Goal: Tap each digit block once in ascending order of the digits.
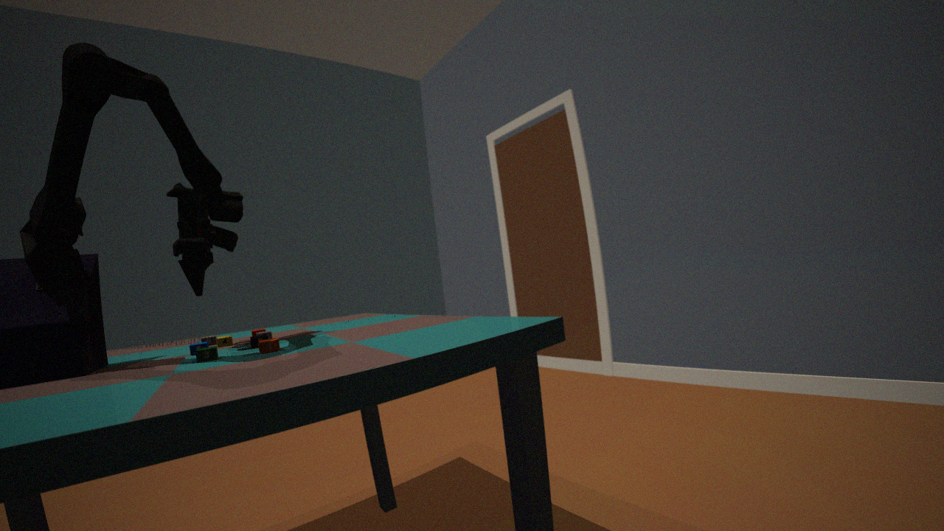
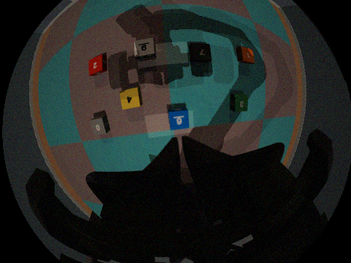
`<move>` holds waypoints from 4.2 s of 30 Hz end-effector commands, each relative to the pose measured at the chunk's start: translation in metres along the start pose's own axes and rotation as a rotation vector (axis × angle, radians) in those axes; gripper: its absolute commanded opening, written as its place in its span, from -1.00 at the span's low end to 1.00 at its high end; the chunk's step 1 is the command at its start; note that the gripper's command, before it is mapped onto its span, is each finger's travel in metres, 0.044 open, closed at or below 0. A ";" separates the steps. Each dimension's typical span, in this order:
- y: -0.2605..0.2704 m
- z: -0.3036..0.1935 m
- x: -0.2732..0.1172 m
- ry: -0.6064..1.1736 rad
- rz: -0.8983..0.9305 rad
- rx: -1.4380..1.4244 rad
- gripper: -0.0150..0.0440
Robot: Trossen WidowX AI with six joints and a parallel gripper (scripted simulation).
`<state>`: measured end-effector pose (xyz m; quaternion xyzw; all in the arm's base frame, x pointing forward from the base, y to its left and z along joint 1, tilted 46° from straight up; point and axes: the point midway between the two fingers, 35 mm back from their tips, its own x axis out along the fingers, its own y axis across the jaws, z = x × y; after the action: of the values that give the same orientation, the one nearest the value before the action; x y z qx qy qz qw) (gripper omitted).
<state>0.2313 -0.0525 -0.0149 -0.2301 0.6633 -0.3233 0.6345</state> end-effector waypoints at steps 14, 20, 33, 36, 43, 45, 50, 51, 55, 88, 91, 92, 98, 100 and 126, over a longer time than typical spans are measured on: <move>-0.057 0.112 -0.014 0.001 -0.002 0.013 -0.42; -0.058 0.115 0.000 0.001 0.001 0.013 -0.42; -0.060 0.113 0.071 0.001 -0.006 0.013 -0.42; -0.060 0.113 0.076 0.001 -0.006 0.013 -0.42; -0.060 0.113 0.087 0.001 -0.006 0.013 -0.42; -0.060 0.113 0.090 0.001 -0.007 0.013 -0.42; -0.060 0.113 0.097 0.001 -0.007 0.013 -0.42; -0.060 0.113 0.097 0.001 -0.007 0.013 -0.42; -0.060 0.113 0.097 0.001 -0.007 0.013 -0.42; 0.029 0.133 -0.014 0.000 0.002 0.015 -0.42; 0.029 0.133 -0.014 0.000 0.002 0.015 -0.42; 0.029 0.133 -0.011 0.000 0.002 0.015 -0.42; 0.028 0.133 0.067 0.000 -0.002 0.015 -0.42; 0.028 0.133 0.067 0.000 -0.002 0.015 -0.42; 0.028 0.132 0.097 0.000 -0.003 0.015 -0.42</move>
<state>0.3602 -0.1186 -0.0970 -0.2236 0.6570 -0.3294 0.6402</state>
